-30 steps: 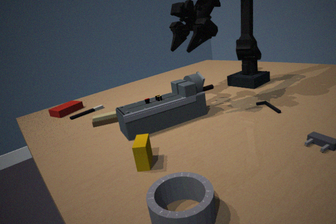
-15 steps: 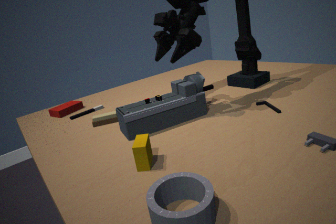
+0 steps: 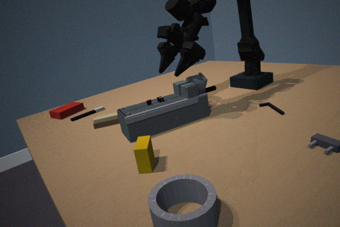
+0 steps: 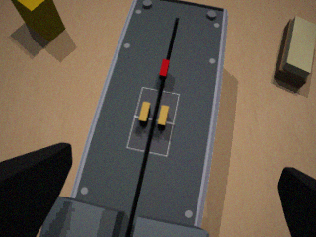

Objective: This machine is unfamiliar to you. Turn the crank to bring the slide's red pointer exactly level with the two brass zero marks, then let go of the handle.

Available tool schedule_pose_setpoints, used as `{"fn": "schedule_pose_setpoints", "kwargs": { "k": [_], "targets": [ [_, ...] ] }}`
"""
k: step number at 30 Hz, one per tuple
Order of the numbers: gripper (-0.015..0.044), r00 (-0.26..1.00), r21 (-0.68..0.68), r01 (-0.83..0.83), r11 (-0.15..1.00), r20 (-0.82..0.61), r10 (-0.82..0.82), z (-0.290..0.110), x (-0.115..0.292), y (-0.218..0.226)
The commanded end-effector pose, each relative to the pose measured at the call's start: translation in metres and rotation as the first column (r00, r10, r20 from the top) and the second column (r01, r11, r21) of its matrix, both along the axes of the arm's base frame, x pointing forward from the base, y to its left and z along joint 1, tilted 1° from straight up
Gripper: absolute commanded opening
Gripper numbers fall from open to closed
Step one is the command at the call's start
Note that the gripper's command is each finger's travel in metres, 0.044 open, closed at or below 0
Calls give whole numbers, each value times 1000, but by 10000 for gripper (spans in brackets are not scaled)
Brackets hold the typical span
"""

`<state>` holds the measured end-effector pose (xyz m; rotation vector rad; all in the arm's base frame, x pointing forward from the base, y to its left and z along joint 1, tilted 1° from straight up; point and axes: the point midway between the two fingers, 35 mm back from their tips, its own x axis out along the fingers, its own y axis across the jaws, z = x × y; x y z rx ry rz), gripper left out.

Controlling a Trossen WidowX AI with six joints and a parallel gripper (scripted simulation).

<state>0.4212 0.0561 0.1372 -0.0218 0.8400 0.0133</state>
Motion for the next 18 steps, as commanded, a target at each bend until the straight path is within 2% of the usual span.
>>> {"fn": "schedule_pose_setpoints", "kwargs": {
  "k": [1,7,15,18],
  "targets": [
    [440,1000,2,-7,1000,-1,7,-1,0,1],
    [440,1000,2,-7,1000,-1,7,0,0,1],
    [440,1000,0,-1,1000,0,1,47,-1,0],
    [440,1000,0,1,1000,1,-1,50,-2,0]
  ]
}}
